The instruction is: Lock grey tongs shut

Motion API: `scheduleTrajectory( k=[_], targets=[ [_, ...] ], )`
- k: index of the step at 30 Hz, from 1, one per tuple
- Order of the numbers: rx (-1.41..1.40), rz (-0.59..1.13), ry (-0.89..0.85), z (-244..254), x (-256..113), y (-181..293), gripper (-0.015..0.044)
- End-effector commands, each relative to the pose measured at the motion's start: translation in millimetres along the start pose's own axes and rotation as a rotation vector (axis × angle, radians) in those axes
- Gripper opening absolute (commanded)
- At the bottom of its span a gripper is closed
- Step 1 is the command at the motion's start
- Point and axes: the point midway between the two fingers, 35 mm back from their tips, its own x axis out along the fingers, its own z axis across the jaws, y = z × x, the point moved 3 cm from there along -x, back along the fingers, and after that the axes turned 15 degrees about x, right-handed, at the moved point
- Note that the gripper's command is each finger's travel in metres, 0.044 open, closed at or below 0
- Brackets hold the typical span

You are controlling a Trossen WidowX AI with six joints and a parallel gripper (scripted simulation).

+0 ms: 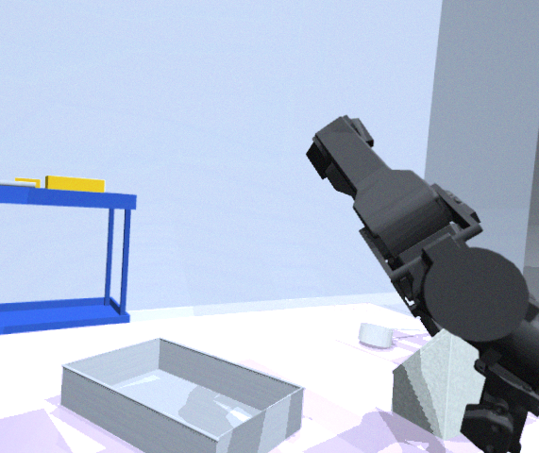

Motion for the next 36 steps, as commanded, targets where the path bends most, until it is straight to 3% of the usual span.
scheduleTrajectory(
  k=[1, 36],
  targets=[
    [-0.032, 0.137, -0.004, -2.1, -10.3, -3.2, -0.0150],
    [-0.037, 0.157, -0.006, -2.4, -11.8, -3.9, -0.0150]
  ],
)
